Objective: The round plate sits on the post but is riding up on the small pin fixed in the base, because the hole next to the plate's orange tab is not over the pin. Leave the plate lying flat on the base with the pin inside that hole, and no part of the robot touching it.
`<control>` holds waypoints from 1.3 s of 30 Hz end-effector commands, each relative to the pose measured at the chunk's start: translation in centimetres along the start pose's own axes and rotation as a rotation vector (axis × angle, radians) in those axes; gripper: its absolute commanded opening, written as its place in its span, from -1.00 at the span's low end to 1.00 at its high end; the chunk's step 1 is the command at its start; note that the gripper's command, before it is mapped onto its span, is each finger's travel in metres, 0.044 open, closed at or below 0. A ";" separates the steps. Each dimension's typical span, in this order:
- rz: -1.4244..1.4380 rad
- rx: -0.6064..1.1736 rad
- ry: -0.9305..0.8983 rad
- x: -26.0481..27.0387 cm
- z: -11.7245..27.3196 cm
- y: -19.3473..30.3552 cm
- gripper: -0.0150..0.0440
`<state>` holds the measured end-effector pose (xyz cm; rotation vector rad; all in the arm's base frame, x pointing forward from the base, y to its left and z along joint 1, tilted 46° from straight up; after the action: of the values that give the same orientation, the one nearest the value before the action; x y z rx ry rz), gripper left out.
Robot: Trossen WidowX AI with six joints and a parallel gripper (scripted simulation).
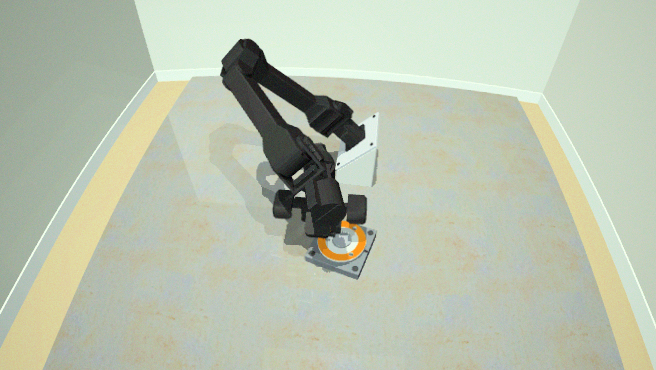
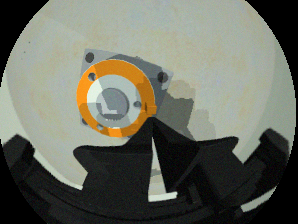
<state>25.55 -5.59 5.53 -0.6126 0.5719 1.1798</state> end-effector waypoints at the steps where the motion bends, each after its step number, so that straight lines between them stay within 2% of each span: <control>1: 0.009 0.002 0.008 0.0 -0.2 -0.3 -0.49; 39: 0.007 0.001 0.008 0.5 -0.2 -3.2 -0.49</control>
<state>28.03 -6.18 5.53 -0.6066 0.5837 1.1861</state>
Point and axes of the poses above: the point midway between the two fingers, 35 mm back from their tips, its own z axis back along the fingers, its own x axis across the jaws, y = z × x, the point moved 4 cm from there along z, back along the fingers, and after that the axes turned 13 degrees about -z, right-handed, at the moved point
